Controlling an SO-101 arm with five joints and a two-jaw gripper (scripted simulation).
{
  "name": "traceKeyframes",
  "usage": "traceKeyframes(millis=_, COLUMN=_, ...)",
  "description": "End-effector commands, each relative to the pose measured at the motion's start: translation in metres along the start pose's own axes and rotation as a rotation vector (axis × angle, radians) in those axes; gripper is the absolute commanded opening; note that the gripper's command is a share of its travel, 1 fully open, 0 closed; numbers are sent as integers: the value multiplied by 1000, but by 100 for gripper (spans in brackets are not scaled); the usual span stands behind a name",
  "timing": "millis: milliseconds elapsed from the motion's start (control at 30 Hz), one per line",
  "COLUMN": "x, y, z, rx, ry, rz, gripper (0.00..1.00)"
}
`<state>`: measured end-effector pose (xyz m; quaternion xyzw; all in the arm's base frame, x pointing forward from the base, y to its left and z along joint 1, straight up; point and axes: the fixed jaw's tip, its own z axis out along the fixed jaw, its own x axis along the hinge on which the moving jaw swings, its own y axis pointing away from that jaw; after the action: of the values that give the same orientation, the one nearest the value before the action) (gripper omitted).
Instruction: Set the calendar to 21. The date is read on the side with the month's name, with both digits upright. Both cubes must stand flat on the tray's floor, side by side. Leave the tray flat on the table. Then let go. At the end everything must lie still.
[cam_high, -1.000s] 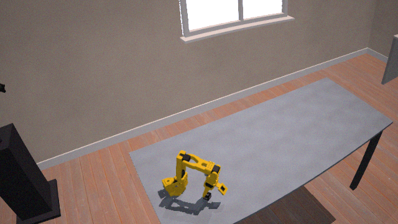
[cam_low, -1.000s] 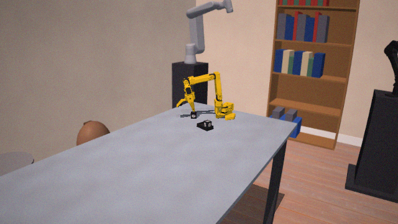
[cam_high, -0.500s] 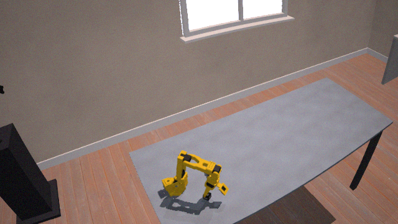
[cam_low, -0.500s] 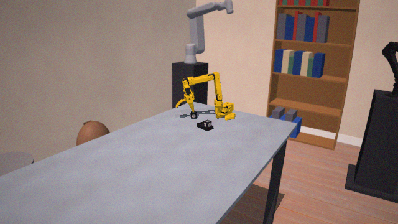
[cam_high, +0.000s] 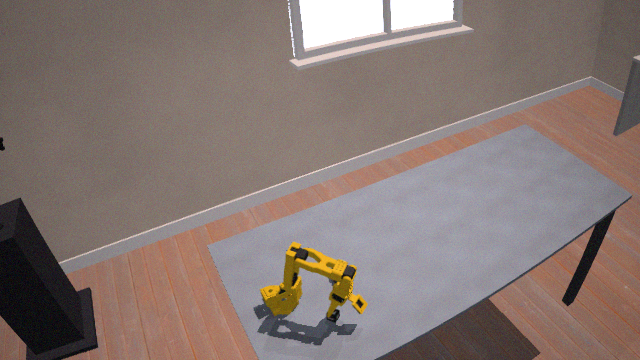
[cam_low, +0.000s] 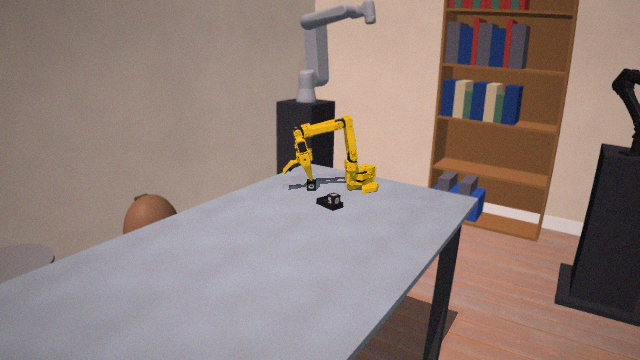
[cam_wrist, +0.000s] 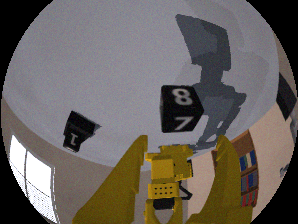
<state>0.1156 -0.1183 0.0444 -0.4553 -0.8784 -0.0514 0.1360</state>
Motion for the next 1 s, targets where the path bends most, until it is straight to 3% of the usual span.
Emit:
traceKeyframes(millis=0, x=-4, y=2, z=-5, rx=-2, ry=-27, rz=3, gripper=35)
traceKeyframes(millis=967, x=-12, y=3, z=20, rx=7, ry=47, rz=0, gripper=35)
